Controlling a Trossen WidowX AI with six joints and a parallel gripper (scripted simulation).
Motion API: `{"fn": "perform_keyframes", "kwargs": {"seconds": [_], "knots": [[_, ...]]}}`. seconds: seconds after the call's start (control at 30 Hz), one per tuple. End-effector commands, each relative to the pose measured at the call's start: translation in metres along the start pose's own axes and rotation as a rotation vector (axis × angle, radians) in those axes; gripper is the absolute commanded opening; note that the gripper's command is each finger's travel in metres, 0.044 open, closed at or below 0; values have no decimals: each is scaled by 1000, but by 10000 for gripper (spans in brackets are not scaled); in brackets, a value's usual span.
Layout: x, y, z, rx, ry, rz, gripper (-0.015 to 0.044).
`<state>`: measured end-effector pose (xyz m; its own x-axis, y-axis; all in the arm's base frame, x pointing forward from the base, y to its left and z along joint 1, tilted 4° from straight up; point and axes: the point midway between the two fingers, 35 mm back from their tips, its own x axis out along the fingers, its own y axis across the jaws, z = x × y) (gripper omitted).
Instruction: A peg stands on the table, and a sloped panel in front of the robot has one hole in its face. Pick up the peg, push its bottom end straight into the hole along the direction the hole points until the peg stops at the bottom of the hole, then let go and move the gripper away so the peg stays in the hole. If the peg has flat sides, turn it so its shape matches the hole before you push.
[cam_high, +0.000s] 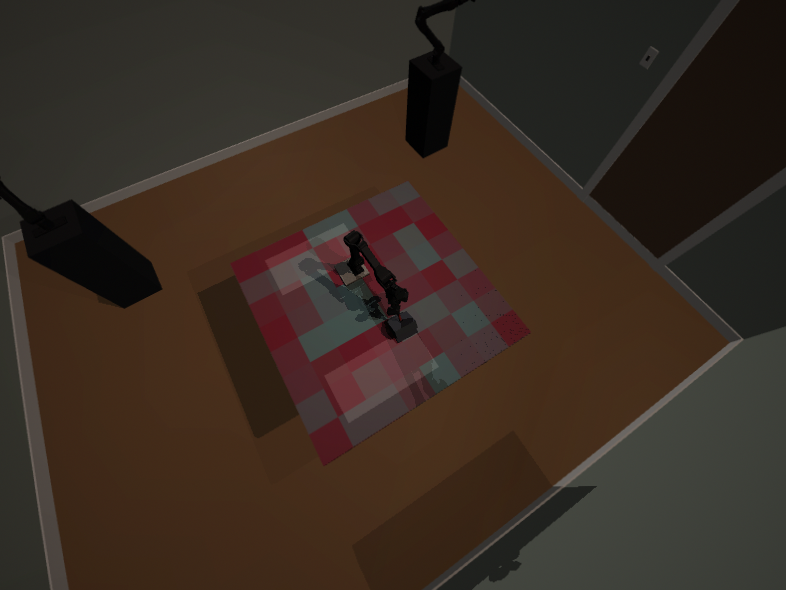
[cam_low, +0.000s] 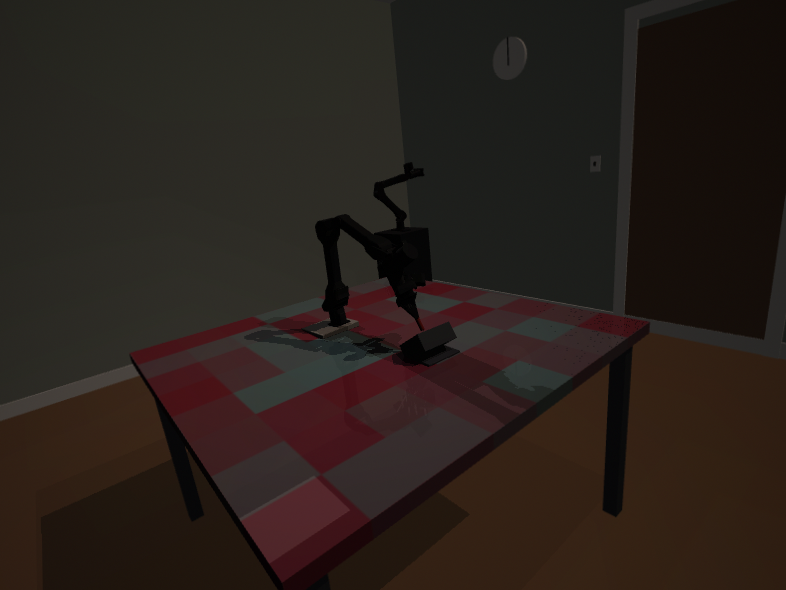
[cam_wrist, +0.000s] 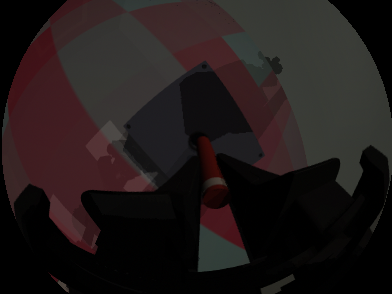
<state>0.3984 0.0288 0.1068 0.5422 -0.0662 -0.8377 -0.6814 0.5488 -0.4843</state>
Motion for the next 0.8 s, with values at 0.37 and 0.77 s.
{"fn": "perform_keyframes", "kwargs": {"seconds": [0.37,0.77], "knots": [[1,4,-2,0,1,1,0],[5,4,-2,0,0,0,0]]}}
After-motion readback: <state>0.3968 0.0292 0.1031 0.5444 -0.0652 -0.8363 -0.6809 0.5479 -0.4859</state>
